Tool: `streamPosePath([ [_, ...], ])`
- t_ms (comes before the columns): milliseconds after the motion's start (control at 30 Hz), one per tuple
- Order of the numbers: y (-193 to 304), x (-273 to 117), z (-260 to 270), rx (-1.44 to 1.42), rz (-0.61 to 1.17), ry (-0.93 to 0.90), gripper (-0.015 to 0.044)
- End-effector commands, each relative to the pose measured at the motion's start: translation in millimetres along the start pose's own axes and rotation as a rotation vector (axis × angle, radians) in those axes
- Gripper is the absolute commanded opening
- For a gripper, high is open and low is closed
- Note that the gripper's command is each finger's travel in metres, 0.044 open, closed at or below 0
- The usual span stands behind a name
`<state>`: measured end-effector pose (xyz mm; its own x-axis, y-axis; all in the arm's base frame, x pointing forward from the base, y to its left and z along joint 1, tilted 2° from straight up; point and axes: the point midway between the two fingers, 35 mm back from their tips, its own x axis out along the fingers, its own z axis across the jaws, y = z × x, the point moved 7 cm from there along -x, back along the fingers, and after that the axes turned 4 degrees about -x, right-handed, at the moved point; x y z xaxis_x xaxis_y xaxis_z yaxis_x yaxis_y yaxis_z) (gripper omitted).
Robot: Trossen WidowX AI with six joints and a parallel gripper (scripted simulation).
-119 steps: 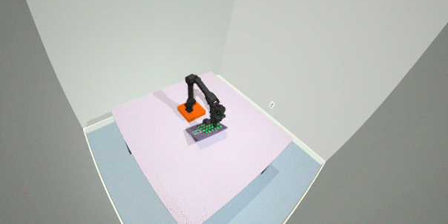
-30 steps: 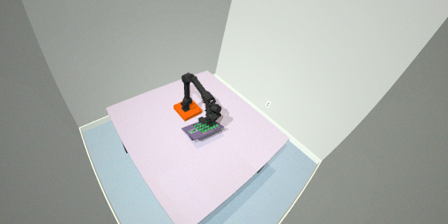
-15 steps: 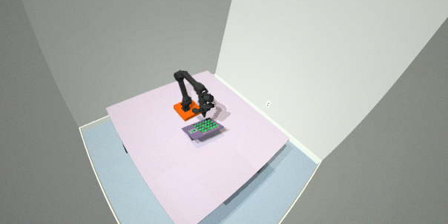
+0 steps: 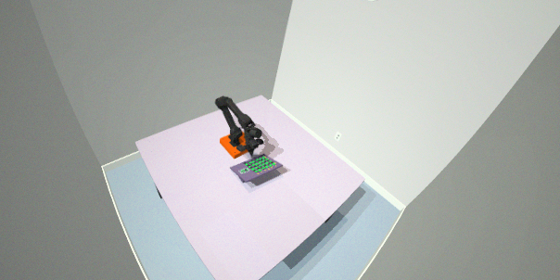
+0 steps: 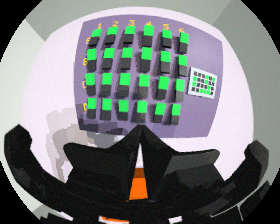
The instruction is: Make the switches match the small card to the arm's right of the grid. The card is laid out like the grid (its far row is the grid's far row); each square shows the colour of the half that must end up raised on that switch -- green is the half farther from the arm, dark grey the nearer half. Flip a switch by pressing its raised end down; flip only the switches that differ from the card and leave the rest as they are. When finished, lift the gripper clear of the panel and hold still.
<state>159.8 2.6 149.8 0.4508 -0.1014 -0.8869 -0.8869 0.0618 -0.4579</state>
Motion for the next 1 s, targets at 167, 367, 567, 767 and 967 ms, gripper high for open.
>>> streamPosePath([
  [167,3.4,17.7,-0.4,-0.003,0.003,0.001,0.0],
  [367,3.3,20.2,-0.3,-0.003,0.003,0.001,0.0],
  [567,3.3,29.5,-0.3,-0.003,0.002,0.001,0.0],
  [767,3.5,31.9,-0.3,-0.003,0.002,0.001,0.0],
  [967,3.5,31.9,-0.3,-0.003,0.002,0.001,0.0],
])
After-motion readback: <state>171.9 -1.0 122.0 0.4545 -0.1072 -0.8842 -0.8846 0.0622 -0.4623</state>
